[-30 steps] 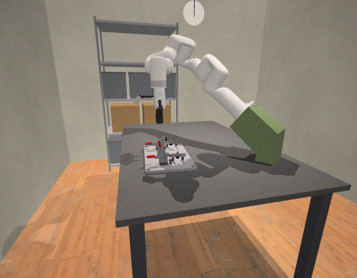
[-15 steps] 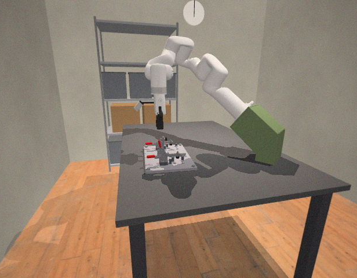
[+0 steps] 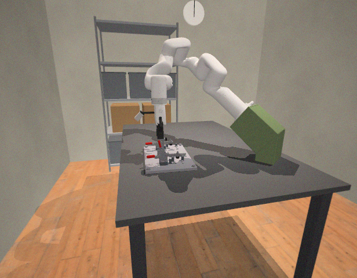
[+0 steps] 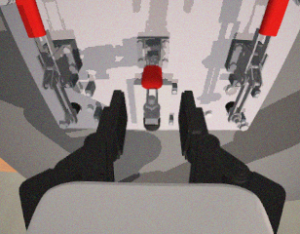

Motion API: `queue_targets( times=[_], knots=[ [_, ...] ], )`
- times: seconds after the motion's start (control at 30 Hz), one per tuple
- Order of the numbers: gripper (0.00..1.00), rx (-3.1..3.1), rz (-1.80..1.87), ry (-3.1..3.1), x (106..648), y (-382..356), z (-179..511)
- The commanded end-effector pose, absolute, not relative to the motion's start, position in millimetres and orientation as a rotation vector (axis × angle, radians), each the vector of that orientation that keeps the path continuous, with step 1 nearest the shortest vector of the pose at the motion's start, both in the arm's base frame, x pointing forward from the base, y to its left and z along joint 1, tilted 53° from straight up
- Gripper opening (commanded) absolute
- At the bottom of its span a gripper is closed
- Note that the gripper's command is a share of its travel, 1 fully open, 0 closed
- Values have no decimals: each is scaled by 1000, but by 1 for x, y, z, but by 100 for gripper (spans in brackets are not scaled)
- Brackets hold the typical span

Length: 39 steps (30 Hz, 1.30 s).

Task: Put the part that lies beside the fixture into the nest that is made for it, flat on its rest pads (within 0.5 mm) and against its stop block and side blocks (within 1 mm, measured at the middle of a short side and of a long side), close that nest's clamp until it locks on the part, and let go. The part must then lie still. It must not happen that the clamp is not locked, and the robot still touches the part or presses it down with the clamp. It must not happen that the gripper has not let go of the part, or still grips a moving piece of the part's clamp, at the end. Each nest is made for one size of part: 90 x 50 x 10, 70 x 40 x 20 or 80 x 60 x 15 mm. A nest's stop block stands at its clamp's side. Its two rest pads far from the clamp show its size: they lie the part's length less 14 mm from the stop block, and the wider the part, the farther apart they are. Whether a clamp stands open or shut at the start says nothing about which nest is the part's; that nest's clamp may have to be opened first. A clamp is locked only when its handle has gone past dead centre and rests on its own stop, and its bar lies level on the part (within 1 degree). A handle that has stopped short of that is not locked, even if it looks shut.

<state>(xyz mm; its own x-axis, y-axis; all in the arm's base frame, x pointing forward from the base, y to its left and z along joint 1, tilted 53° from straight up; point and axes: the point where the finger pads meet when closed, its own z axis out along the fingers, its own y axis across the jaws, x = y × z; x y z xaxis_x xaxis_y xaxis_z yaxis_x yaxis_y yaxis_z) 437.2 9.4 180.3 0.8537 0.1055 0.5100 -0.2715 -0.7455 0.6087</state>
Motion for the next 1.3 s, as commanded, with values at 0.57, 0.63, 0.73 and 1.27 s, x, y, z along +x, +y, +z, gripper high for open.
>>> queue_targets(
  times=[0.57, 0.63, 0.73, 1.27],
  knots=[
    [47, 2315, 696, -119, 447, 0, 171],
    [47, 2315, 696, -119, 447, 0, 171],
    [47, 2315, 696, -119, 447, 0, 171],
    [47, 2315, 696, -119, 448, -1, 170]
  ],
)
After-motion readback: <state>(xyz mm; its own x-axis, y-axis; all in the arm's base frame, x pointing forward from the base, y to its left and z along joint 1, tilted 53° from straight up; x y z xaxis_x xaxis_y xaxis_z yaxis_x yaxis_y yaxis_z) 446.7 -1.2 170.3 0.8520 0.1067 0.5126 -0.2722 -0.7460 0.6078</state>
